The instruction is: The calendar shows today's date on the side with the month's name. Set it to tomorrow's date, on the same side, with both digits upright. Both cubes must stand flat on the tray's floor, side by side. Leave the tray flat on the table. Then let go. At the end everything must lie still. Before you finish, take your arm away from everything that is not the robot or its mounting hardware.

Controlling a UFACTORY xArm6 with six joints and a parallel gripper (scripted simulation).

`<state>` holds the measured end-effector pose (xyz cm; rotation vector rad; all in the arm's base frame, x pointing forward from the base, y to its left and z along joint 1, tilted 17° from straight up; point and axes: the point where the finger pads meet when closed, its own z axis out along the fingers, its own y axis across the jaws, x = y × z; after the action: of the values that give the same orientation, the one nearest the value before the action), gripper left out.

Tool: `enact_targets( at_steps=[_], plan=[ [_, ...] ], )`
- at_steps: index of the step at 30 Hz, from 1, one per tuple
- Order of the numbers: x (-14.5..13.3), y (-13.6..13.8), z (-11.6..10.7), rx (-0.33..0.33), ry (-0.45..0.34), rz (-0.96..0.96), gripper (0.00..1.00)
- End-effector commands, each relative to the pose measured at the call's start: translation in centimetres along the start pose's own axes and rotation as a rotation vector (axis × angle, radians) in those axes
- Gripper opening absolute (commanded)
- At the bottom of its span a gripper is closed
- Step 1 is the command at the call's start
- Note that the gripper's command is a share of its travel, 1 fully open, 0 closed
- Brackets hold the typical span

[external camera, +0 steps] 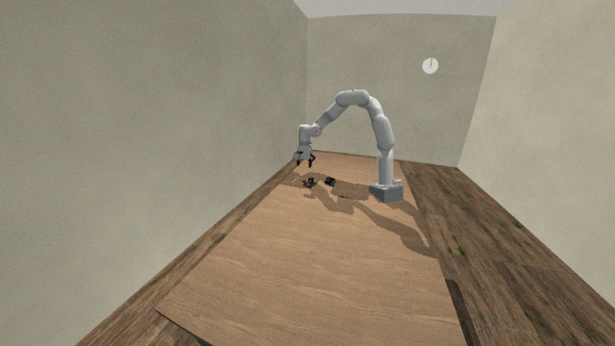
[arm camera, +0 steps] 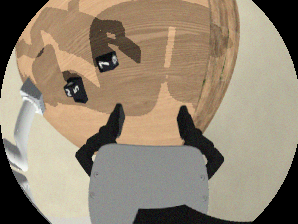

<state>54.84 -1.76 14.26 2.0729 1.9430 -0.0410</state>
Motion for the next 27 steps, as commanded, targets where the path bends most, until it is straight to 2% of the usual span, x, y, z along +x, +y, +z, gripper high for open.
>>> enact_targets(
  at_steps=[1, 3, 15, 18, 20, 27],
  plan=[
    [0.2, 0.0, -0.2, -0.002, 0.011, -0.091, 1.00],
    [0.4, -0.3, -0.3, -0.003, 0.011, -0.214, 1.00],
    [1.2, -1.2, -0.6, -0.005, 0.010, -0.571, 1.00],
    [1.2, -1.2, -0.6, -0.005, 0.010, -0.572, 1.00],
    [1.4, -1.5, -0.7, -0.005, 0.010, -0.703, 1.00],
    [1.8, -2.0, -0.8, -0.006, 0.009, -0.901, 1.00]
  ],
)
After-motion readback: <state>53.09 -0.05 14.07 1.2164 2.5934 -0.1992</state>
